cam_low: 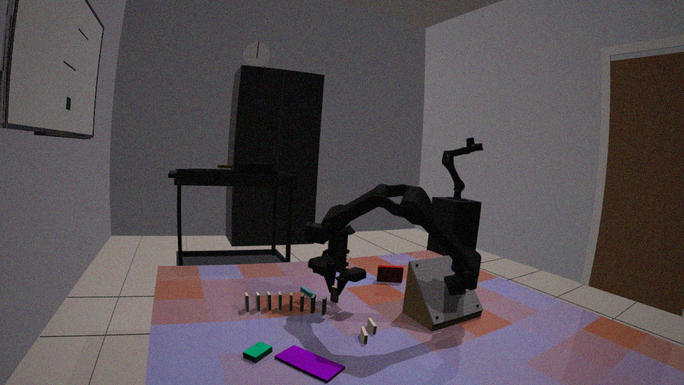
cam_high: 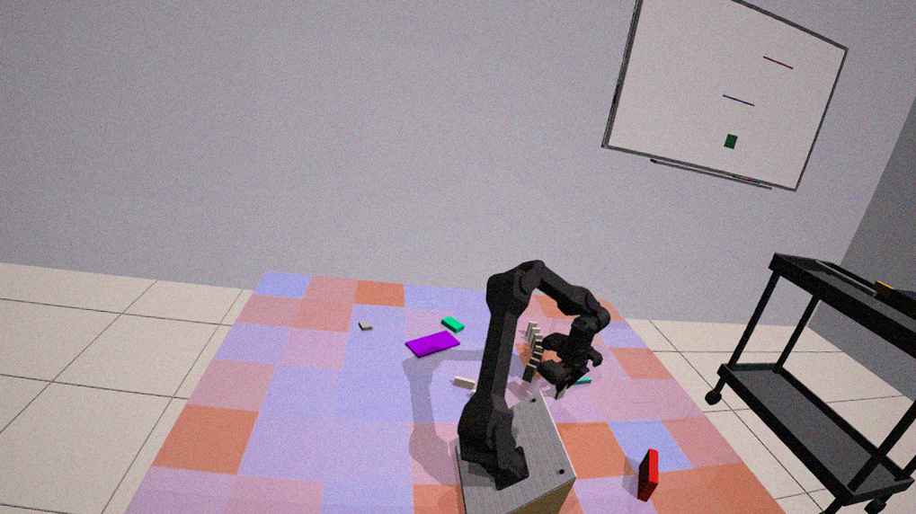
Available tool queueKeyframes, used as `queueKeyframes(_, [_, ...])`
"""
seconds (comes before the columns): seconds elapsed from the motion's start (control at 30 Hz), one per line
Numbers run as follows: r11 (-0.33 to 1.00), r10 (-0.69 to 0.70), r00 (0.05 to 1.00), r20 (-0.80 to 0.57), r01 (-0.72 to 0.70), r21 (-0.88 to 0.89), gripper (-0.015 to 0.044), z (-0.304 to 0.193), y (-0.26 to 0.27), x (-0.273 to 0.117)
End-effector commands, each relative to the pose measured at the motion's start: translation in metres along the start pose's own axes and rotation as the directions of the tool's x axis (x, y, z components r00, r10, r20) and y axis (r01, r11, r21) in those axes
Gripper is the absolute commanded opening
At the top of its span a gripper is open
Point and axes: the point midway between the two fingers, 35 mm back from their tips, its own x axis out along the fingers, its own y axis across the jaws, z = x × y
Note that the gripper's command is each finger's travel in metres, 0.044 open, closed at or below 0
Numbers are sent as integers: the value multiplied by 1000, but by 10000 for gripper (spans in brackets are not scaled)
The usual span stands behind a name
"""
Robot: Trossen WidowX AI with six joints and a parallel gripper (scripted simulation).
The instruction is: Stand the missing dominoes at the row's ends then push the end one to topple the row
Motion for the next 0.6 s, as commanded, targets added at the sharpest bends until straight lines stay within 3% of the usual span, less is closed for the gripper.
queueKeyframes(0.0, [1000,3,1000,4,-3,5,107,0,1,1])
queueKeyframes(0.17, [1000,3,1000,3,-3,5,107,0,0,-2])
queueKeyframes(0.43, [1000,-3,1000,-3,3,2,107,0,-3,-119])
queueKeyframes(0.57, [1000,-3,1000,-4,3,2,107,-1,-1,-134])
